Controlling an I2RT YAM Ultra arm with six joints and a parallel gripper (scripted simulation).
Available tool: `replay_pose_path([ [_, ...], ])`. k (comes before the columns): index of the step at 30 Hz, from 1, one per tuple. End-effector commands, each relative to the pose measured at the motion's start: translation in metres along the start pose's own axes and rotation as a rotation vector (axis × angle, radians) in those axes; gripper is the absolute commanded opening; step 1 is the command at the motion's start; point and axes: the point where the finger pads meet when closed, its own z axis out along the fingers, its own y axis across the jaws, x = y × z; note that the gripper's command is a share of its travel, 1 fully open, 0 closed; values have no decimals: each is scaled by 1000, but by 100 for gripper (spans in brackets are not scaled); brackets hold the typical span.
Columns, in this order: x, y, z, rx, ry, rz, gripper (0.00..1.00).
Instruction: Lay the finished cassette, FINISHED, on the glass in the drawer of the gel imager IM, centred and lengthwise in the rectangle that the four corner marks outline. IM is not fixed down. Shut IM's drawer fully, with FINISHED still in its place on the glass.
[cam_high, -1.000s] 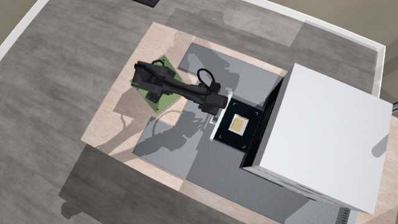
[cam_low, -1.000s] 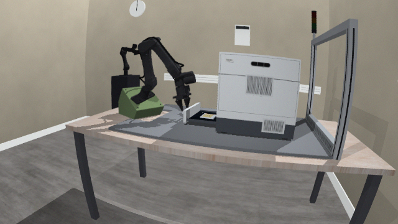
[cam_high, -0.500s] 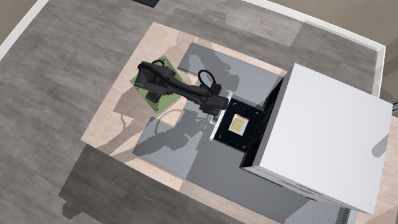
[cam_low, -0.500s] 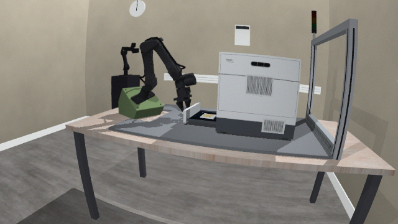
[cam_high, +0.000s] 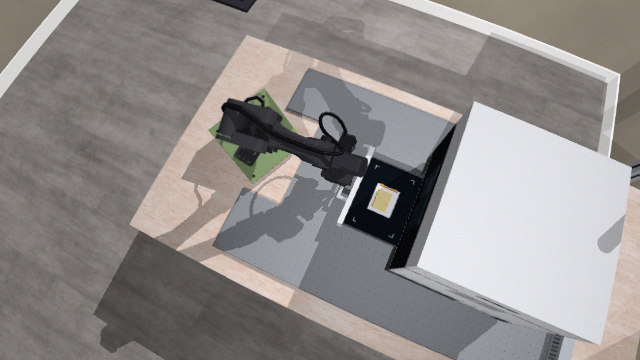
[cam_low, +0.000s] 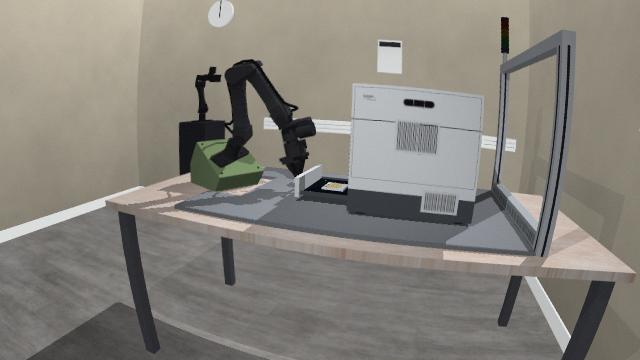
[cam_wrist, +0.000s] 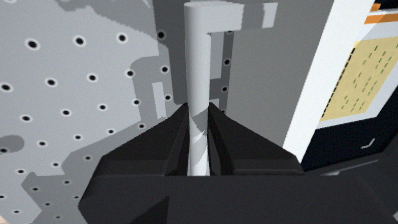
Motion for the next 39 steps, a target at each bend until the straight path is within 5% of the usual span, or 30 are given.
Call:
replay_pose_path([
  [1,-3,5,-1,-12,-20,-3,0],
  [12,-3,5,-1,-12,-20,-3,0],
  [16,0,-4,-1,145,-12,4,0],
  [21,-2,0,7,110,-13,-7,0],
  [23,0,-23,2,151,-11,6,0],
  [39,0,-41,7,151,-11,6,0],
])
